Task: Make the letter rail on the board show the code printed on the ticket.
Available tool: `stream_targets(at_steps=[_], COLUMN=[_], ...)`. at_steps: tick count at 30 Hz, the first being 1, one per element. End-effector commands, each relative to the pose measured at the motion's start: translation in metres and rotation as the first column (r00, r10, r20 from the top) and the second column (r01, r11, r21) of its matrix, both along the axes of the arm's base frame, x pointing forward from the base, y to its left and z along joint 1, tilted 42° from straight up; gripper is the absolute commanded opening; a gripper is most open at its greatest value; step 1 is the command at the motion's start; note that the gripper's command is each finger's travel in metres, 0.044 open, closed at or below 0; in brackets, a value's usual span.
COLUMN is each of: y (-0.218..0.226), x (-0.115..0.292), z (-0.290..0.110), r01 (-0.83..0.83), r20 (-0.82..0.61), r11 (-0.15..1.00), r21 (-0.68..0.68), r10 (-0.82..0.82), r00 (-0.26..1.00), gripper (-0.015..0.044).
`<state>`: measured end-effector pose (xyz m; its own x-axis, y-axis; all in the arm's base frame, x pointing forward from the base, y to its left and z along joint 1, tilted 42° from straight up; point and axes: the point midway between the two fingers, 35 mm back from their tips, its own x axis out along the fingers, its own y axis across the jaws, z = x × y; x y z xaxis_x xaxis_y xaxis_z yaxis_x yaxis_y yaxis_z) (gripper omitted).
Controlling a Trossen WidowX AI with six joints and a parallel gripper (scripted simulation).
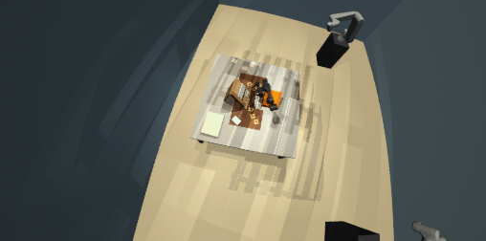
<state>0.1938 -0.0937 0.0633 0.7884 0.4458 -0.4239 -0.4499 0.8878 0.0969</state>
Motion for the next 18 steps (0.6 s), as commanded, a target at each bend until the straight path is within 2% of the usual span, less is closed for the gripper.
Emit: stream_targets(at_steps=[1, 9, 18], y=[-0.032, -0.043, -0.043], x=[0.007, 0.009, 0.009], z=[0.06, 0.08, 0.08], r01=[-0.118, -0.093, -0.091], r20=[0.321, 0.412, 0.414], r11=[0.936, 0.85, 0.847], r21=[-0.331, -0.518, -0.523], r10=[0.229, 0.343, 0.346], r00=[0.919, 0.844, 0.842], gripper=[0.044, 0.044, 0.044])
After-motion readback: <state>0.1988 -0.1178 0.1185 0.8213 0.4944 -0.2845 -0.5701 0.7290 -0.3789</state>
